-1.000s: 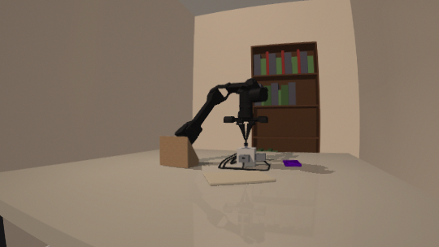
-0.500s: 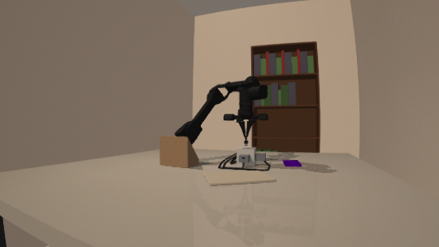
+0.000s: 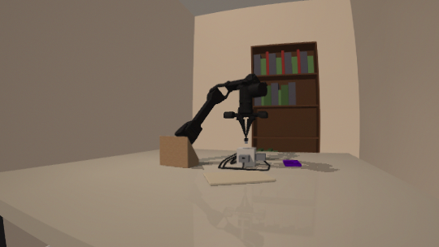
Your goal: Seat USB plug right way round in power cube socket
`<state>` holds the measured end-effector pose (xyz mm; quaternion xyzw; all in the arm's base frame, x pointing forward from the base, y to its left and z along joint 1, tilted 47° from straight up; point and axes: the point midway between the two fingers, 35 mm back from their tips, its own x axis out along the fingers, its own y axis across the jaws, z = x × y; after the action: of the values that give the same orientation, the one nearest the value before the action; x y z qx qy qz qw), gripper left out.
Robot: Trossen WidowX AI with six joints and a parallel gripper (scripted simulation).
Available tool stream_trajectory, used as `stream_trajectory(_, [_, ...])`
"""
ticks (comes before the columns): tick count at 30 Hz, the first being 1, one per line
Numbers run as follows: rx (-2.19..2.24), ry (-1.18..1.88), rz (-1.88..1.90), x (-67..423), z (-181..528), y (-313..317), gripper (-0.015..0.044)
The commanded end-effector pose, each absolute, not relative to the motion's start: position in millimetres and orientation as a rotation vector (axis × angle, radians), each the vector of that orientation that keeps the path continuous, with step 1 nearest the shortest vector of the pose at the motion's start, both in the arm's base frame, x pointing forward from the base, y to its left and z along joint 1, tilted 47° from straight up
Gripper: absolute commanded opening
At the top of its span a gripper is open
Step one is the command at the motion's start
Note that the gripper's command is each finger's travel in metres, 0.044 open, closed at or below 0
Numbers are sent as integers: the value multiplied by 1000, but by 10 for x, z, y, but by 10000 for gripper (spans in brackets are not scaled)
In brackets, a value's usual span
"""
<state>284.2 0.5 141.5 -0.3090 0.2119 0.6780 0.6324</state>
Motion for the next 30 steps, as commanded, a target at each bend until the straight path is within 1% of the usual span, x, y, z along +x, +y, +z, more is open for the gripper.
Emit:
stream_trajectory(1, [-713,486,1554,2852,1432,-22,0])
stream_trajectory(7, [-662,530,1531,2845,1423,-7,0])
stream_trajectory(30, [-189,941,1273,2842,1420,0,0])
